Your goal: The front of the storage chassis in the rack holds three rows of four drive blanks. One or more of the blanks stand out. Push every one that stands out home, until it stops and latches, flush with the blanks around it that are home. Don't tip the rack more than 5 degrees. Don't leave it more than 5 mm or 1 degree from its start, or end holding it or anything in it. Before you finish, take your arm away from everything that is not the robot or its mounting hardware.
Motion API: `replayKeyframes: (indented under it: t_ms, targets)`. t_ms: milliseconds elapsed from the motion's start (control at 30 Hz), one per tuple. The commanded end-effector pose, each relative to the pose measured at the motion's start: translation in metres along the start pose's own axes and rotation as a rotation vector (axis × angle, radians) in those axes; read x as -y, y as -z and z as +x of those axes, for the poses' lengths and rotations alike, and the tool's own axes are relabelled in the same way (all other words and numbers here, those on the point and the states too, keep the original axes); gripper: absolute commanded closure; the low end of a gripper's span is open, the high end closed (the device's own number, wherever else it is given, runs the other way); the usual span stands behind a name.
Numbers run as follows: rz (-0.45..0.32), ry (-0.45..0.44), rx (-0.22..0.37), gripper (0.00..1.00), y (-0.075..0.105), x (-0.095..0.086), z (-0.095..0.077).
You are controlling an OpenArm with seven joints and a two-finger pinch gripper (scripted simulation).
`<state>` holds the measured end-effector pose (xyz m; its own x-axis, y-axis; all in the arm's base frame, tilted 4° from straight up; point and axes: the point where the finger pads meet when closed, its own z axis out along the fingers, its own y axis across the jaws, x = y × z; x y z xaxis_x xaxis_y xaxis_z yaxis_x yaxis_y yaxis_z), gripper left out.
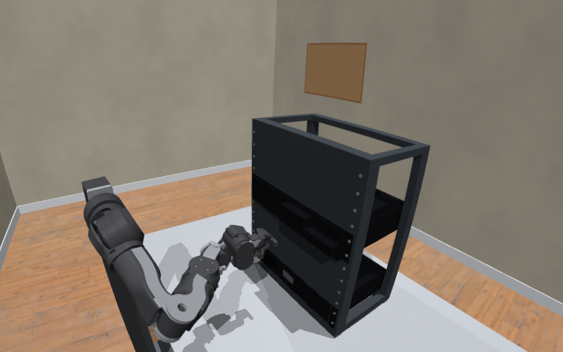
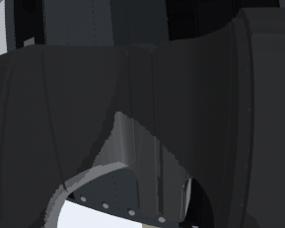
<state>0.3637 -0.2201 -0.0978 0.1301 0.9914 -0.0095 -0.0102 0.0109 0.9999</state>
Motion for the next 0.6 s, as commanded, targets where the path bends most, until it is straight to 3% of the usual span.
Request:
replayKeyframes:
  t_ms: [0, 167, 400, 567]
  targets:
    - [-0.015, 0.045, 0.02, 1.0, -0.001, 0.001, 0.001]
    - [-0.016, 0.044, 0.018, 1.0, 0.0, 0.01, 0.014]
    - [-0.014, 0.045, 0.02, 1.0, -0.002, 0.011, 0.014]
    - [-0.014, 0.045, 0.019, 1.0, -0.016, 0.011, 0.014]
